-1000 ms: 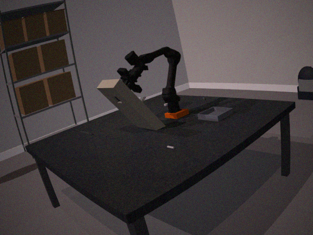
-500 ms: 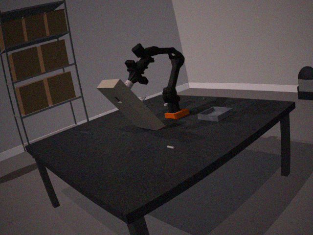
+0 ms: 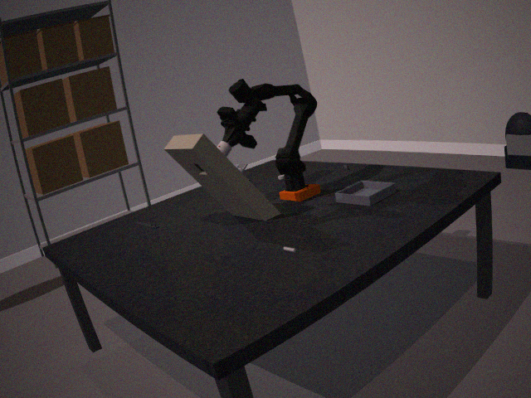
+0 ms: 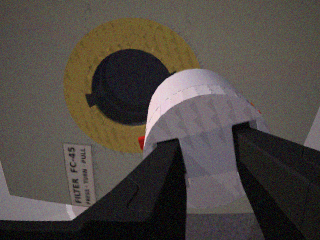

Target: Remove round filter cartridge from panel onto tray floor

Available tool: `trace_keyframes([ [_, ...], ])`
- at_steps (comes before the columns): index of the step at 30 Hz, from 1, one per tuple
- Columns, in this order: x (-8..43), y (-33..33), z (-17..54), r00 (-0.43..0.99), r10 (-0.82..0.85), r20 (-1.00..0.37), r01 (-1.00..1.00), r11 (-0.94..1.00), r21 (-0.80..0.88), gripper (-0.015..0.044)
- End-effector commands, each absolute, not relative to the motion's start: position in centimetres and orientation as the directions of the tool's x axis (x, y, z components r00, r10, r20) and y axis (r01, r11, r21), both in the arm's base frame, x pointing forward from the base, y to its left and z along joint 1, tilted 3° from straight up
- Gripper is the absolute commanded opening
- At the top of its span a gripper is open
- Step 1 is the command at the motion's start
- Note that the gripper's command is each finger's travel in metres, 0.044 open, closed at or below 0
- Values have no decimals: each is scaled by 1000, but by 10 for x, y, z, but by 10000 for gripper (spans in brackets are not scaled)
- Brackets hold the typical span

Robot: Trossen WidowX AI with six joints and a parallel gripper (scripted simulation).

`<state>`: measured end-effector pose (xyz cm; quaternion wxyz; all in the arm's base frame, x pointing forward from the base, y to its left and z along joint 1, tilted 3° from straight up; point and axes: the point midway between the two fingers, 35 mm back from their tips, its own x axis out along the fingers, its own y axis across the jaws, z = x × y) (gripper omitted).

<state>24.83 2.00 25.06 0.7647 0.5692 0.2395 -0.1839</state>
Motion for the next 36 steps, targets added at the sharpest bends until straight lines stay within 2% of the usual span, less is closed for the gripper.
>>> trace_keyframes([
  [1,241,19,240,823,-12,-567,547,285,787,0],
  [12,228,17,209,823,-12,-568,547,286,787,0],
  [16,230,18,214,816,-9,-578,556,289,780,98],
  [29,228,17,211,823,-12,-568,547,285,787,98],
  [36,260,21,272,824,-12,-566,545,285,788,98],
])
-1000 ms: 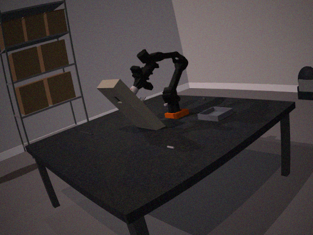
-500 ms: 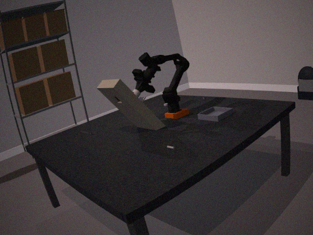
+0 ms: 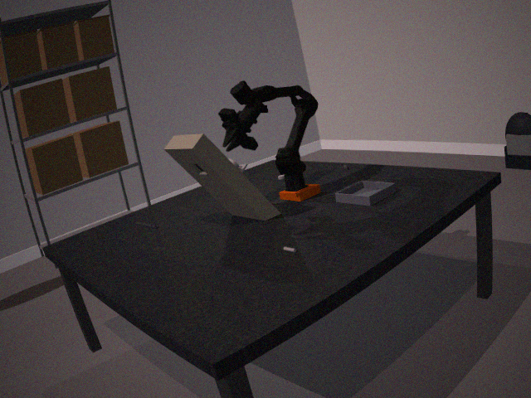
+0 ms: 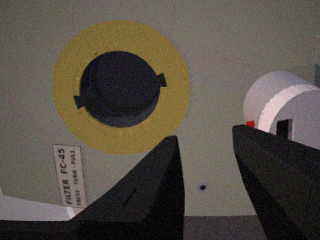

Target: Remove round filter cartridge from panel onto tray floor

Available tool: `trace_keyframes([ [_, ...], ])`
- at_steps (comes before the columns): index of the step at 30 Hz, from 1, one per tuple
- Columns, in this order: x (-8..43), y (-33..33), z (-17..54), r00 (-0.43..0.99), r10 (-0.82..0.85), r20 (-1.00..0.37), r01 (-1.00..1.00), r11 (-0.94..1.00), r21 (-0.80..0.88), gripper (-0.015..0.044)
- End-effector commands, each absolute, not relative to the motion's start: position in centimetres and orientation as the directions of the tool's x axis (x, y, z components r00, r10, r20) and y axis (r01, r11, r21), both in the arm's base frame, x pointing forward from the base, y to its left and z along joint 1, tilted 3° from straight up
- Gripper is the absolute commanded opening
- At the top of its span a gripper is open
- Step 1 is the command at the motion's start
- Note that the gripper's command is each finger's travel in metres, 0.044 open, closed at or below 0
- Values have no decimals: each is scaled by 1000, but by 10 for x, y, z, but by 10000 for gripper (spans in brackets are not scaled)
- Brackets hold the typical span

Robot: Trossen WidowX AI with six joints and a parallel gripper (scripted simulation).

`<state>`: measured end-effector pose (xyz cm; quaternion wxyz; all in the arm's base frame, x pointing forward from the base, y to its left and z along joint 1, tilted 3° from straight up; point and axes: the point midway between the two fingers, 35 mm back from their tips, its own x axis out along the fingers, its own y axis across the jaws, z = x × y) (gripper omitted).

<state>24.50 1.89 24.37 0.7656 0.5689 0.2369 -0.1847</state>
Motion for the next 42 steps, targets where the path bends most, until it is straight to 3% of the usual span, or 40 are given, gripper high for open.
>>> trace_keyframes([
  [1,263,21,277,824,-12,-566,545,285,788,98],
  [4,264,21,278,824,-12,-566,545,285,788,98],
  [16,258,24,351,830,-14,-557,538,279,795,413],
  [20,256,24,326,780,-17,-626,543,516,663,308],
  [25,245,23,279,662,-24,-749,383,870,310,305],
  [30,229,21,236,528,-32,-849,36,999,-15,305],
  [42,227,21,230,509,-33,-860,-21,998,-51,305],
])
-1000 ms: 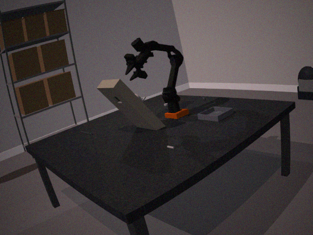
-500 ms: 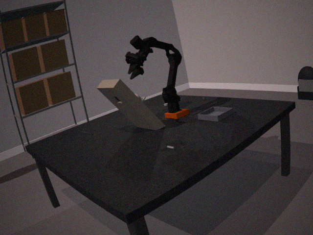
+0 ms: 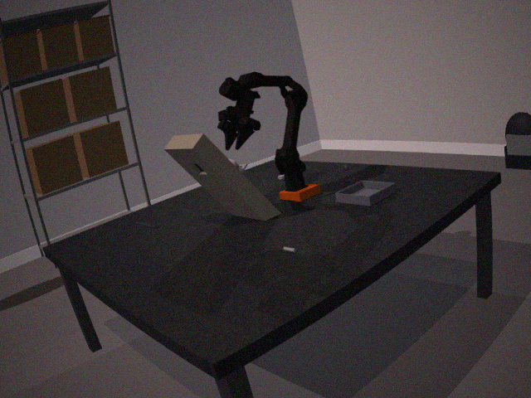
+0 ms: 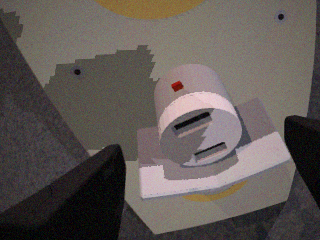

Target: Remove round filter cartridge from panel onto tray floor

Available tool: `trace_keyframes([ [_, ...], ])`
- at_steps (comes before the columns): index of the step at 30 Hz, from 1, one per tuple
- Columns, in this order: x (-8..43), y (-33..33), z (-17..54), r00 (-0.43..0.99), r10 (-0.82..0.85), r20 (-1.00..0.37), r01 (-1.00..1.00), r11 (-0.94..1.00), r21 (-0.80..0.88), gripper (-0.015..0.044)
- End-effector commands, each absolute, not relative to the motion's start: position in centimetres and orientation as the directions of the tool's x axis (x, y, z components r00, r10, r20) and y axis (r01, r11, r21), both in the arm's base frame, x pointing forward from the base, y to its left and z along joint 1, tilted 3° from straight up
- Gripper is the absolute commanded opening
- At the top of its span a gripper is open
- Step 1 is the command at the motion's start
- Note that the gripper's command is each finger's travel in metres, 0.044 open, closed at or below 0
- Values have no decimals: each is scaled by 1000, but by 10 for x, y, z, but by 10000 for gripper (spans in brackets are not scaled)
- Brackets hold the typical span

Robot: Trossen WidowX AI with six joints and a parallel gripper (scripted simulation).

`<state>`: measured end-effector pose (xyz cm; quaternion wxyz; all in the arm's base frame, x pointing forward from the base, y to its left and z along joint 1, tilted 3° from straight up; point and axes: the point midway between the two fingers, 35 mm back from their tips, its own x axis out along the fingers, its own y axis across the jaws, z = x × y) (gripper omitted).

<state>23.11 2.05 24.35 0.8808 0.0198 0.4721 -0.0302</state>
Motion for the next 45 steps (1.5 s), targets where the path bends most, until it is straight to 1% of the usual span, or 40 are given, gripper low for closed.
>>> trace_keyframes([
  [1,227,21,230,509,-33,-860,-21,998,-51,305],
  [39,252,19,188,510,-34,-859,-21,998,-52,305],
  [42,252,19,192,516,-37,-856,-14,999,-52,226],
  [45,252,19,192,516,-37,-856,-14,999,-52,206],
])
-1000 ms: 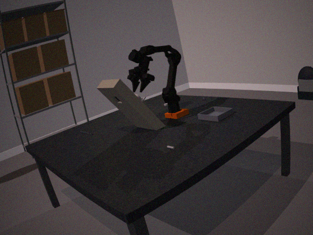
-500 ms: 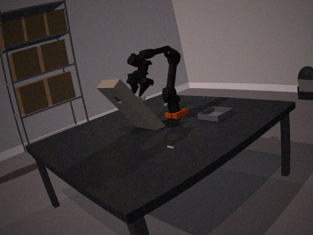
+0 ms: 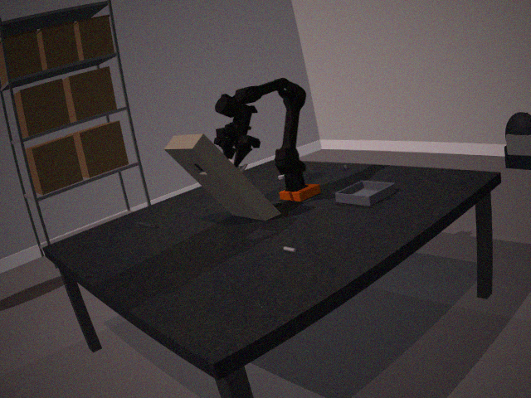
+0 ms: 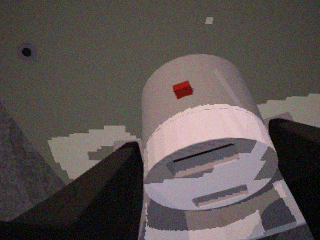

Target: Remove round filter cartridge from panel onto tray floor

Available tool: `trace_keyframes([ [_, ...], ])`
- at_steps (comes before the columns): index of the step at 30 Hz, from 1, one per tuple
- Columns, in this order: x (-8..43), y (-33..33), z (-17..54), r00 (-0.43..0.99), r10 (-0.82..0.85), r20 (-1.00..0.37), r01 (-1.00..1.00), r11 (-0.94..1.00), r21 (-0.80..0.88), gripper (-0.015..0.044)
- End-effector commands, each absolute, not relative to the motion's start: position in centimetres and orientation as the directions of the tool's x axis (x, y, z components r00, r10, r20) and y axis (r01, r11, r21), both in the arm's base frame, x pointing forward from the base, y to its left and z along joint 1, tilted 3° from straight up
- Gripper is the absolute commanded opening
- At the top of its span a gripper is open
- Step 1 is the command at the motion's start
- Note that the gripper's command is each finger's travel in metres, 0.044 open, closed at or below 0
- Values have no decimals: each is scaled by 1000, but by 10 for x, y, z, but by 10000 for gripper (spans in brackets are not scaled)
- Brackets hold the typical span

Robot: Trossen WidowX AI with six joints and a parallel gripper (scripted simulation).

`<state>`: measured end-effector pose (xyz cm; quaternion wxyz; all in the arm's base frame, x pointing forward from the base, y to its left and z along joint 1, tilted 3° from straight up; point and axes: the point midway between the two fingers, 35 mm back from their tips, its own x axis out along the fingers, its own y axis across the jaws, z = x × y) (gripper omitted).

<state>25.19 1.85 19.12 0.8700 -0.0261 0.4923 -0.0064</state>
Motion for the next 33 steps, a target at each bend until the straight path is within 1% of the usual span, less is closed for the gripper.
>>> trace_keyframes([
  [1,252,19,192,516,-37,-856,-14,999,-52,199],
  [4,252,19,192,516,-37,-856,-14,999,-52,179],
  [11,257,19,199,516,-36,-856,-15,999,-51,0],
  [20,265,20,215,516,-35,-856,-15,999,-50,0],
  [33,241,23,268,514,-35,-857,-15,999,-50,0],
])
